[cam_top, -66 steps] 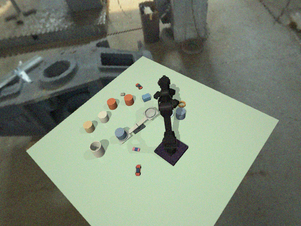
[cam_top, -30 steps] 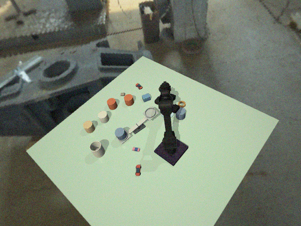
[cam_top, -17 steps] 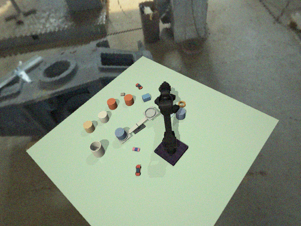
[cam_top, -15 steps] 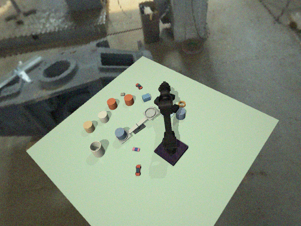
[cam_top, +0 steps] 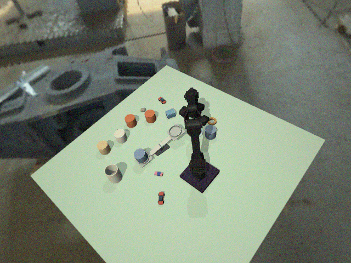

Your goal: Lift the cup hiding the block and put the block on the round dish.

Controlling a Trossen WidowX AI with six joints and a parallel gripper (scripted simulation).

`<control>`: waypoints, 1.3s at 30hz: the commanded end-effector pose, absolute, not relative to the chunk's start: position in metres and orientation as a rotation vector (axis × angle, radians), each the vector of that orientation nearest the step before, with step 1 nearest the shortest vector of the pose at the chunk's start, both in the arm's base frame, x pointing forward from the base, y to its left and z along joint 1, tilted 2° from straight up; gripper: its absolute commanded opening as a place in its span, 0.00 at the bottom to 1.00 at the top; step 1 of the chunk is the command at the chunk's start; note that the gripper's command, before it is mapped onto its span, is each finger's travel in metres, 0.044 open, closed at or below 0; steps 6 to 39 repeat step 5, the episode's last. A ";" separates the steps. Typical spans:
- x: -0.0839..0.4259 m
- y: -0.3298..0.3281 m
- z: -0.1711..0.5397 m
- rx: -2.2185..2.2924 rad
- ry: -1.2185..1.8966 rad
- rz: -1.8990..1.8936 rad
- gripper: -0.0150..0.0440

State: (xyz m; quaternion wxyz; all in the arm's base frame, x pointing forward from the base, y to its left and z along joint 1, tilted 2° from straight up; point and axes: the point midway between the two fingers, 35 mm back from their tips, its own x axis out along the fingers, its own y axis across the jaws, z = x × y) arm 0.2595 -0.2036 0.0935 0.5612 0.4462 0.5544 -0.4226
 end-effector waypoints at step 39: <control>0.257 -0.202 0.133 1.045 1.302 -0.990 1.00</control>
